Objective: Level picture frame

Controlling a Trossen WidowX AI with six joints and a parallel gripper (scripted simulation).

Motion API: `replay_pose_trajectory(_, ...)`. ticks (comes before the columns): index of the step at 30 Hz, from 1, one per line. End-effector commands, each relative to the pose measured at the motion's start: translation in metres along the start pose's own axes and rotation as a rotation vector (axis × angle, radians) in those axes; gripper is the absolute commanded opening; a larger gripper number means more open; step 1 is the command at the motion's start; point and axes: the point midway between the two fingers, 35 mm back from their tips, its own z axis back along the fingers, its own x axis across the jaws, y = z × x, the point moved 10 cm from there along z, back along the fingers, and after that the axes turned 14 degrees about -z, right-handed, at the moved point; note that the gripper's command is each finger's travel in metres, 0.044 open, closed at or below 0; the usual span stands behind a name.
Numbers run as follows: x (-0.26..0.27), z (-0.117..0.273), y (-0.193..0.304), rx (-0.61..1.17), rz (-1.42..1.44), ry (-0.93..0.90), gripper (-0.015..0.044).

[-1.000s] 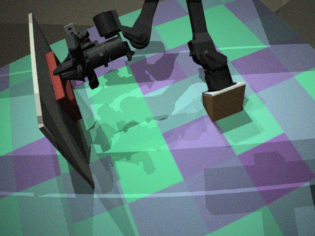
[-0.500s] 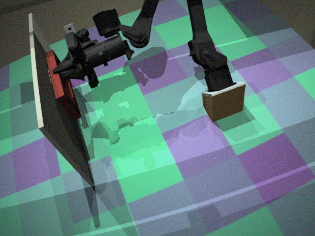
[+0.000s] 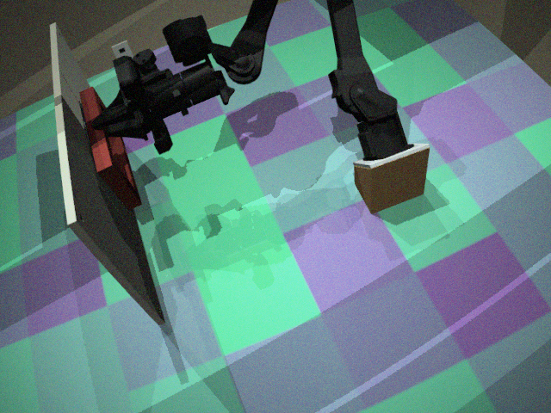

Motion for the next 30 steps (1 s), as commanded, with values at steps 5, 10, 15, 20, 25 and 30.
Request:
replay_pose_trajectory(5, 0.0012, -0.0007, -0.0009, 0.004, -0.003, -0.023, 0.0)
replay_pose_trajectory(10, -0.0004, -0.0008, -0.0013, 0.004, -0.003, -0.023, 0.0)
replay_pose_trajectory(15, -0.002, -0.0008, -0.0017, 0.004, -0.003, -0.023, 0.0)
replay_pose_trajectory(20, -0.0028, -0.0007, -0.0022, 0.001, -0.001, -0.017, 0.0)
replay_pose_trajectory(25, -0.0028, -0.0007, -0.0025, -0.002, 0.0, -0.011, 0.0)
replay_pose_trajectory(30, -0.0035, -0.0007, -0.0024, -0.001, -0.008, -0.01, 0.0)
